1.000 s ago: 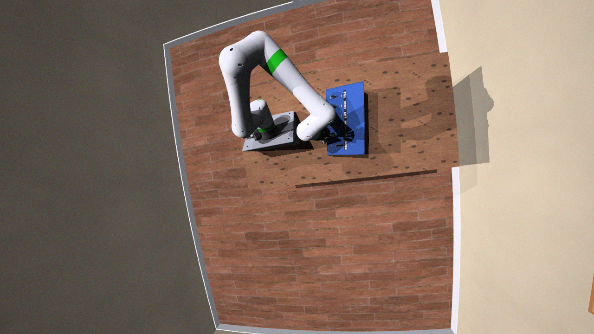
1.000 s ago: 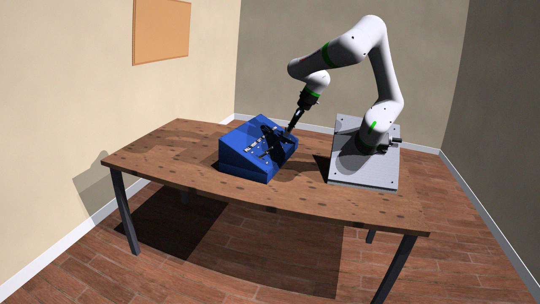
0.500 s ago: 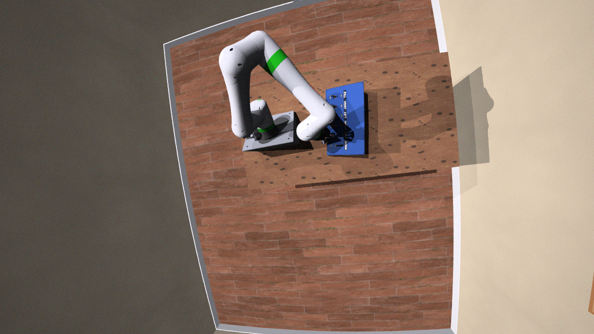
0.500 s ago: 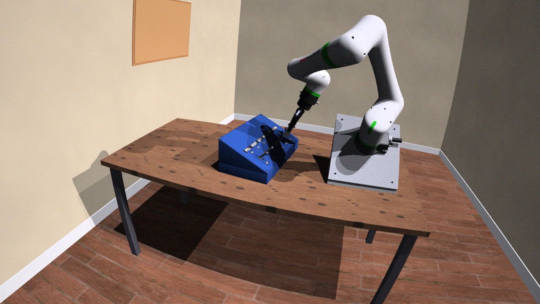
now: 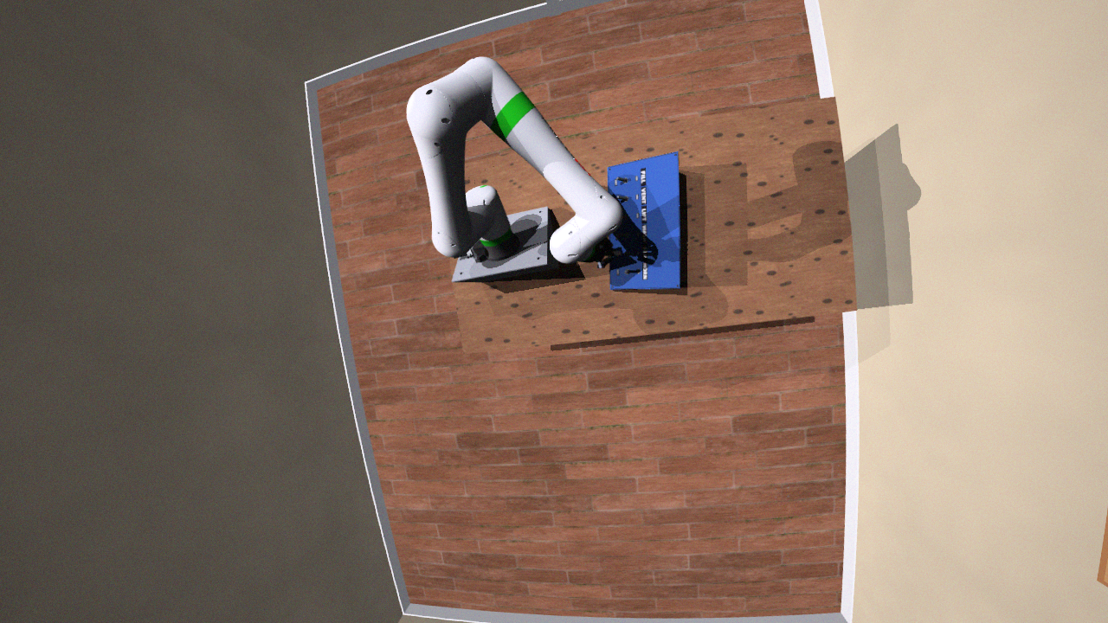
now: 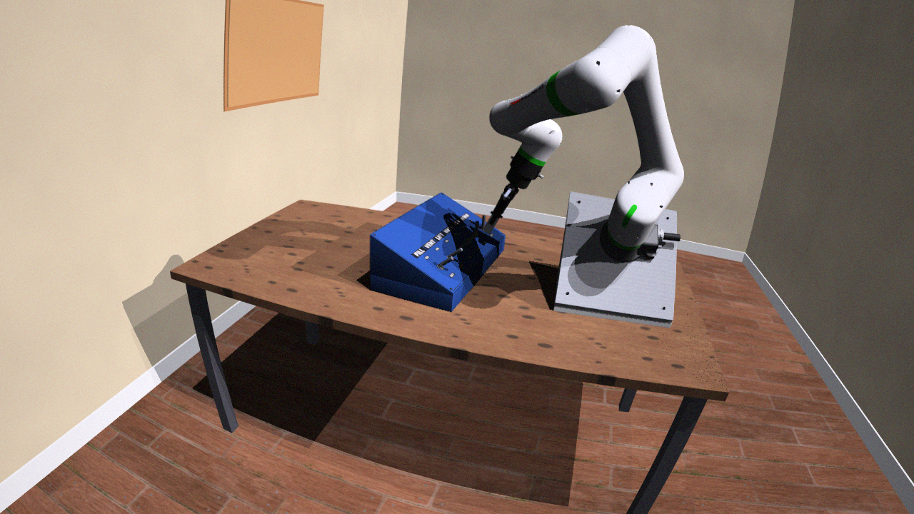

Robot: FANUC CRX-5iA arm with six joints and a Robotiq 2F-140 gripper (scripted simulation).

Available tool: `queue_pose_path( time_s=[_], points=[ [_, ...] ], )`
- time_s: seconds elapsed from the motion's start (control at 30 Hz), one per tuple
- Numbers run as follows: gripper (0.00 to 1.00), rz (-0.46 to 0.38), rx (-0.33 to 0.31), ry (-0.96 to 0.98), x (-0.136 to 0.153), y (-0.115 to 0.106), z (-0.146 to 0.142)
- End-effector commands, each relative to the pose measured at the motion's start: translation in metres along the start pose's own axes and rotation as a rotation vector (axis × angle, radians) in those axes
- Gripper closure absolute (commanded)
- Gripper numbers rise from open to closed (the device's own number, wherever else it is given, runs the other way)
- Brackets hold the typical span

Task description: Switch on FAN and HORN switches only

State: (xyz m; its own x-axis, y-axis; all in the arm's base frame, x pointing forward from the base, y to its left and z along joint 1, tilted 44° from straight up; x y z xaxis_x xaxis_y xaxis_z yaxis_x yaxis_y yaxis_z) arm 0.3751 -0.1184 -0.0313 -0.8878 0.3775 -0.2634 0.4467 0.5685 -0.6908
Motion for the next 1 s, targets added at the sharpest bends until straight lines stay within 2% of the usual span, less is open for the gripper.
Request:
queue_pose_path(
  time_s=[0.0,0.27,0.73,0.97],
  points=[
    [1.0,0.0,0.0,0.0,0.0,-0.001,0.0],
    [1.0,0.0,0.0,0.0,0.0,-0.015,0.0],
    [1.0,0.0,0.0,0.0,0.0,-0.094,0.0],
    [1.0,0.0,0.0,0.0,0.0,-0.103,0.0]
  ],
)
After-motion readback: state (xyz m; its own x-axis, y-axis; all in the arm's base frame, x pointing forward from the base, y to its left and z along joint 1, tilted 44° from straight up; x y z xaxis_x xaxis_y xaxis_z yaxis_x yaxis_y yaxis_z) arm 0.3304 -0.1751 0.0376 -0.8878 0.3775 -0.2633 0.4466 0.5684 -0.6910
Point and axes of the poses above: the point where the finger pads meet when closed, its own y axis out along the fingers, its own z axis across the jaws, x = y × z, the point moved 10 cm from there along -y, back along the fingers, and after that the axes turned 5 degrees about -y, right-handed, at the moved point
